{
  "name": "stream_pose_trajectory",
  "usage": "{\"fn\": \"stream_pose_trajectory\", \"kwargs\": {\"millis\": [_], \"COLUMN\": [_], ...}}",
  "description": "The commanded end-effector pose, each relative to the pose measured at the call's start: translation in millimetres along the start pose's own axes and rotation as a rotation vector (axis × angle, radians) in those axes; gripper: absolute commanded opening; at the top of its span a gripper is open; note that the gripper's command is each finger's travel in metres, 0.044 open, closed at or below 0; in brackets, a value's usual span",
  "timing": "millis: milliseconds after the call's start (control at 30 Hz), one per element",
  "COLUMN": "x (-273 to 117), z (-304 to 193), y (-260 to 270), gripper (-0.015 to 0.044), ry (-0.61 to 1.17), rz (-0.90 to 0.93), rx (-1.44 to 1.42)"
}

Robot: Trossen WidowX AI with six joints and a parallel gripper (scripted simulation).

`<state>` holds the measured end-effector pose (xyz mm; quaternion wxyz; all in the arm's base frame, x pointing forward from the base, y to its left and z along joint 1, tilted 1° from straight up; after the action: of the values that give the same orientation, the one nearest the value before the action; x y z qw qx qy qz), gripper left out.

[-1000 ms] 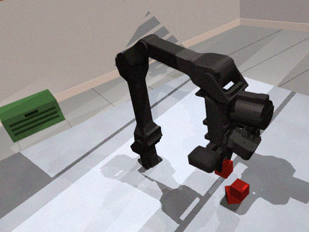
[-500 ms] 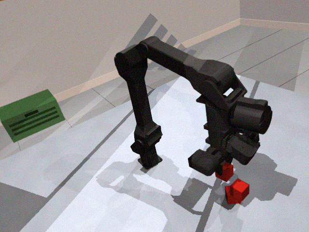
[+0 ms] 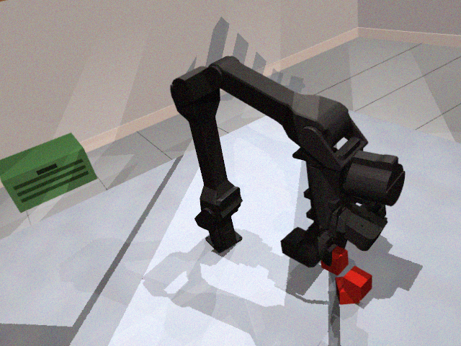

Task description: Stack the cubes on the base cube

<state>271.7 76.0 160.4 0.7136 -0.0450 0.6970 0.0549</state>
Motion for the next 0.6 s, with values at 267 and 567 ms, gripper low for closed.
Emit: {"fn": "stream_pose_trajectory", "kwargs": {"millis": [267, 567], "x": [21, 27], "z": [1, 1], "y": [0, 0], "gripper": [0.0105, 0.0105], "ry": [-0.001, -0.001], "rz": [0.000, 0.000], "rx": [0.002, 0.001]}}
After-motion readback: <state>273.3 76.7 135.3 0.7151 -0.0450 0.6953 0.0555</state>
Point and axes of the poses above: the point midway between the two fingers, 35 mm back from their tips, its own x axis out along the fingers, its own y axis across the jaws, z = x × y, the point moved 4 cm from there along -x, back along the fingers, and after that the axes turned 2 degrees about x, right-handed, at the moved point
